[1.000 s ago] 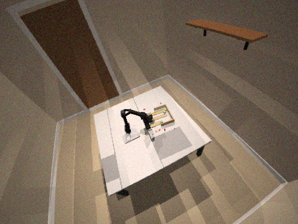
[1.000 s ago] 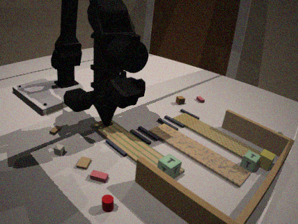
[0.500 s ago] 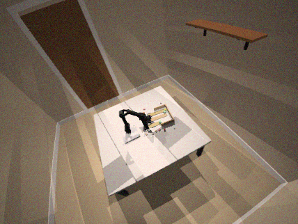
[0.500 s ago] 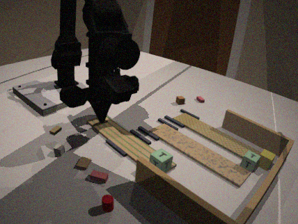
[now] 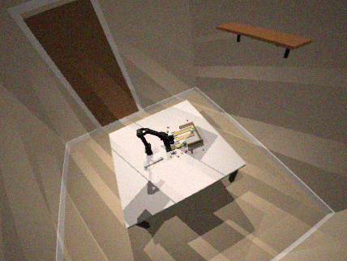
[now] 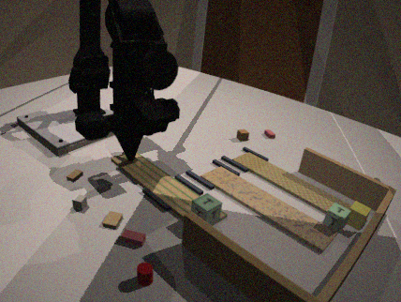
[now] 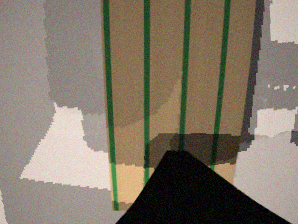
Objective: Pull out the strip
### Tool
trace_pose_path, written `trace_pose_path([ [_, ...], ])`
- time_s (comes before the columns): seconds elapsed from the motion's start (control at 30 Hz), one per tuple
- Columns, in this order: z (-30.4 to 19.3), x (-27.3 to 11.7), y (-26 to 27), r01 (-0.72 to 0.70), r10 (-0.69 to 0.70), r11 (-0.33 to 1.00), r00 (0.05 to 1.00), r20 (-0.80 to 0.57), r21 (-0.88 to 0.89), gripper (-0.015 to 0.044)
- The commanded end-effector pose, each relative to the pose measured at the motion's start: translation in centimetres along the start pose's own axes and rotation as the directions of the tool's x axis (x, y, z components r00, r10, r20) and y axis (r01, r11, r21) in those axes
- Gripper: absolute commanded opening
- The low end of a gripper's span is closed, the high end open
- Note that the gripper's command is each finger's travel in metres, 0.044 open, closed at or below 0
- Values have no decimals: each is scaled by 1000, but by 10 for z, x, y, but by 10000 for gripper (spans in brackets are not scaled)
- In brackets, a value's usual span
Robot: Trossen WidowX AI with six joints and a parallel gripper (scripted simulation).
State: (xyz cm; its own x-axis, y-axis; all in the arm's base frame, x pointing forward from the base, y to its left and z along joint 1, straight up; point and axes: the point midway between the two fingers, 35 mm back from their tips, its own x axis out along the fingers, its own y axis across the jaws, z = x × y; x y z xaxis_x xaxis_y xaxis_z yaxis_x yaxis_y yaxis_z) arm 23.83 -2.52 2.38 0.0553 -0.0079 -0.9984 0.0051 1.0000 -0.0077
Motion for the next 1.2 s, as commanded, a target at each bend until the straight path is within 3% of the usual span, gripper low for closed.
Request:
trace_pose_path([
  [0.0, -16, 7, 0, -3, 3, 1000, 999, -37, 0, 0],
  [1.17, -36, 6, 0, -3, 3, 1000, 999, -39, 0, 0],
])
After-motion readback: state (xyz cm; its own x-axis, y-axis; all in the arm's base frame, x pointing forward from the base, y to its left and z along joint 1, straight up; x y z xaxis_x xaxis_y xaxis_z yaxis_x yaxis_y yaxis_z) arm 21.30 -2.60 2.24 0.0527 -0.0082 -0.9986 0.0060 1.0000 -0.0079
